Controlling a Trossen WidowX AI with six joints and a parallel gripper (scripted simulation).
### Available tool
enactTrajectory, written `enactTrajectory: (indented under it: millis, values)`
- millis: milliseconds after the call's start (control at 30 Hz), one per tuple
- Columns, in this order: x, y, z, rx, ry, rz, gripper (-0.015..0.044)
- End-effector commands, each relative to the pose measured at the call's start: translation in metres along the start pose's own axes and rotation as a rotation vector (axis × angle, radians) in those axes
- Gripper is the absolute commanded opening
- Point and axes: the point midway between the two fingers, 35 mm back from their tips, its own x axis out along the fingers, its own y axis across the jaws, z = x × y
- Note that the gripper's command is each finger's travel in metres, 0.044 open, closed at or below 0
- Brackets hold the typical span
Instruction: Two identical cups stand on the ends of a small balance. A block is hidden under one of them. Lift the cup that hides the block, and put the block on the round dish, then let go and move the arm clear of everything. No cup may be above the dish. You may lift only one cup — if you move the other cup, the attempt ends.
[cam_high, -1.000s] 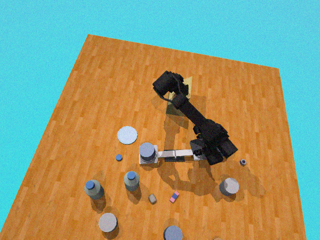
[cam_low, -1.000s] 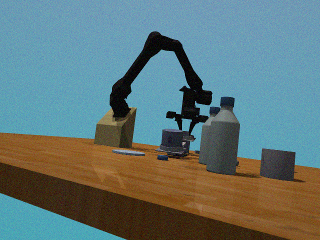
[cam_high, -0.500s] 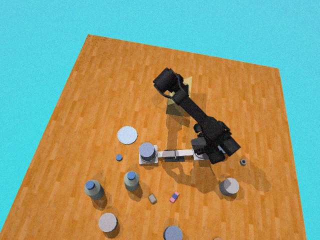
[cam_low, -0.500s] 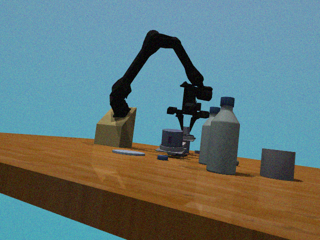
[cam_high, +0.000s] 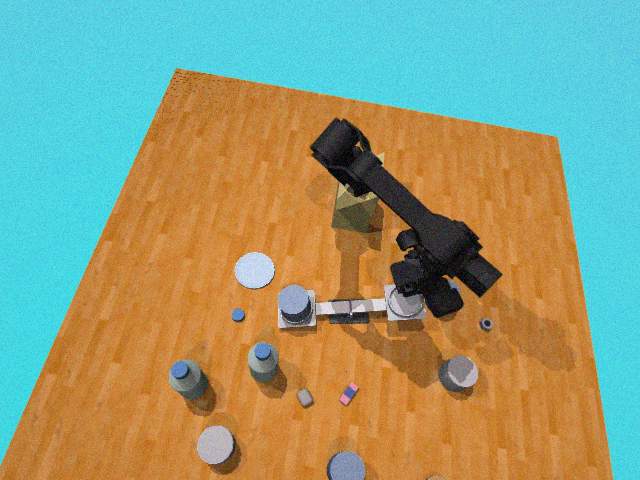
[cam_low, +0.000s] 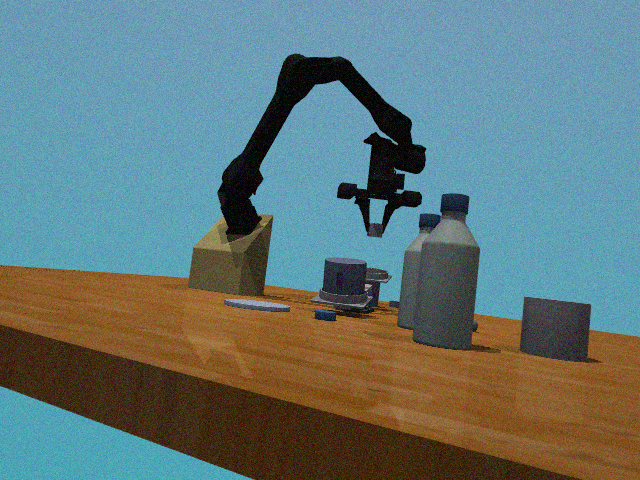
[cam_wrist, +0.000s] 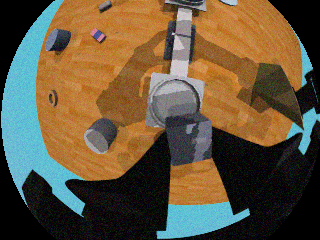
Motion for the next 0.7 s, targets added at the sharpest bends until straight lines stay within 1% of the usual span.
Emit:
enactTrajectory:
  millis: [0,333,667]
  values:
    - [-0.004,0.0,0.006,0.005,0.011,0.0,0.0]
    - [0.007,-0.001,0.074,-0.015,0.079,0.033,0.0]
    - [0.022,-0.017,0.141,-0.016,0.113,0.083,0.0]
